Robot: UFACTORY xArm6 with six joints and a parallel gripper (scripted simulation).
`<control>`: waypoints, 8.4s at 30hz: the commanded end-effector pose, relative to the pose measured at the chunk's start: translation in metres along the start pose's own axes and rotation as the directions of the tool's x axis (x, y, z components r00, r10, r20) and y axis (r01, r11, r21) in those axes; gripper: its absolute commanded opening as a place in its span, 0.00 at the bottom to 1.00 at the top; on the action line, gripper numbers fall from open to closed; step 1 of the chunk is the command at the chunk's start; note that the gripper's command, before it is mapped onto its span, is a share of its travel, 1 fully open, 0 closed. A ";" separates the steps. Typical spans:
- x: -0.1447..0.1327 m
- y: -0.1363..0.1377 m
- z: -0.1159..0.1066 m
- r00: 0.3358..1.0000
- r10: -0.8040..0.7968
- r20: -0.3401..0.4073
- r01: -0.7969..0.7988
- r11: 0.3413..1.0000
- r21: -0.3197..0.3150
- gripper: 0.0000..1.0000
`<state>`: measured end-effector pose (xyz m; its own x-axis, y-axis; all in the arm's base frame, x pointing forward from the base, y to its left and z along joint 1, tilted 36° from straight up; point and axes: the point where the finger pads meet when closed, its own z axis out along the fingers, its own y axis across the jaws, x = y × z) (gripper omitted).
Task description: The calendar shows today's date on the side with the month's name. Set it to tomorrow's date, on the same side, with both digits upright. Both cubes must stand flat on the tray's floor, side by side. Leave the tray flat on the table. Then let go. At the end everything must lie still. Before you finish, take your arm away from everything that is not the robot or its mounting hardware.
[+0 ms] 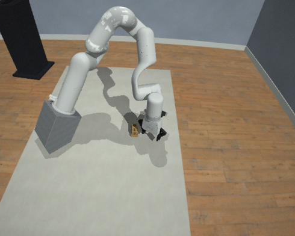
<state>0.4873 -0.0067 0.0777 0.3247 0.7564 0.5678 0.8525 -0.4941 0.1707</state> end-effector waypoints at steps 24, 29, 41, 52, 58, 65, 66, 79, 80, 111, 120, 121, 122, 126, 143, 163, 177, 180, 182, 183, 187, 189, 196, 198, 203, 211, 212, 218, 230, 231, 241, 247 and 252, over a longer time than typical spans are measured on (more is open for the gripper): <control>0.000 0.001 -0.001 1.000 -0.001 0.000 0.001 1.000 -0.003 1.00; 0.000 0.001 -0.001 1.000 -0.001 0.000 0.001 1.000 -0.003 1.00; 0.000 0.001 -0.001 1.000 -0.001 0.000 0.001 1.000 -0.003 1.00; 0.000 0.001 -0.001 1.000 -0.001 0.000 0.001 1.000 -0.003 1.00; 0.000 0.001 -0.001 1.000 -0.001 0.000 0.001 1.000 -0.003 1.00; 0.000 0.001 -0.001 1.000 -0.001 0.000 0.001 1.000 -0.003 1.00; 0.000 0.001 -0.001 1.000 -0.001 0.000 0.001 1.000 -0.003 1.00; 0.000 0.001 -0.001 1.000 -0.001 0.000 0.001 1.000 -0.003 1.00; 0.000 0.001 -0.001 1.000 -0.001 0.000 0.001 1.000 -0.003 1.00; -0.019 -0.018 -0.020 0.966 0.258 -0.001 -0.258 0.966 -0.002 1.00; -0.022 -0.021 -0.020 0.915 0.402 -0.002 -0.402 0.915 -0.002 1.00; -0.023 -0.022 -0.020 0.897 0.442 -0.002 -0.442 0.897 -0.002 1.00; -0.023 -0.022 -0.020 0.879 0.477 -0.002 -0.477 0.879 -0.002 1.00; -0.032 -0.031 -0.020 0.866 0.500 -0.002 -0.500 0.866 -0.002 1.00; -0.047 -0.046 -0.020 0.707 0.707 -0.002 -0.707 0.707 -0.002 1.00; -0.074 -0.072 -0.020 0.500 0.866 -0.003 -0.866 0.500 -0.001 1.00; -0.085 -0.083 -0.020 0.283 0.959 -0.003 -0.959 0.283 0.000 1.00; -0.089 -0.087 -0.020 0.259 0.966 -0.003 -0.966 0.259 0.000 1.00; -0.099 -0.096 -0.020 0.259 0.966 -0.003 -0.966 0.259 0.000 1.00; -0.101 -0.099 -0.020 0.259 0.966 -0.003 -0.966 0.259 0.000 1.00; -0.103 -0.100 -0.020 0.253 0.968 -0.003 -0.968 0.253 0.000 1.00; -0.103 -0.100 -0.020 0.217 0.976 -0.003 -0.976 0.217 0.000 1.00; -0.106 -0.103 -0.020 0.016 1.000 -0.003 -1.000 0.016 0.000 1.00; -0.115 -0.112 -0.020 0.001 1.000 -0.003 -1.000 0.001 0.000 1.00; -0.123 -0.120 -0.019 0.001 1.000 -0.003 -1.000 0.001 0.000 1.00; -0.123 -0.120 -0.010 0.001 1.000 -0.003 -1.000 0.001 0.001 1.00; -0.123 -0.120 -0.010 0.001 1.000 -0.003 -1.000 0.001 0.001 1.00; -0.123 -0.120 0.007 0.001 1.000 -0.003 -1.000 0.001 0.001 1.00; -0.123 -0.120 0.012 0.001 1.000 -0.003 -1.000 0.001 0.000 1.00; -0.123 -0.120 0.012 0.001 1.000 -0.003 -1.000 0.001 0.000 1.00; -0.123 -0.120 0.012 0.001 1.000 -0.003 -1.000 0.001 0.000 1.00; -0.123 -0.120 0.012 0.001 1.000 -0.003 -1.000 0.001 0.000 1.00; -0.123 -0.120 0.012 0.001 1.000 -0.003 -1.000 0.001 0.000 1.00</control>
<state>0.3498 -0.0348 -0.0227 0.8522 -0.4943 0.1716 -0.3241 -0.7562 -0.5684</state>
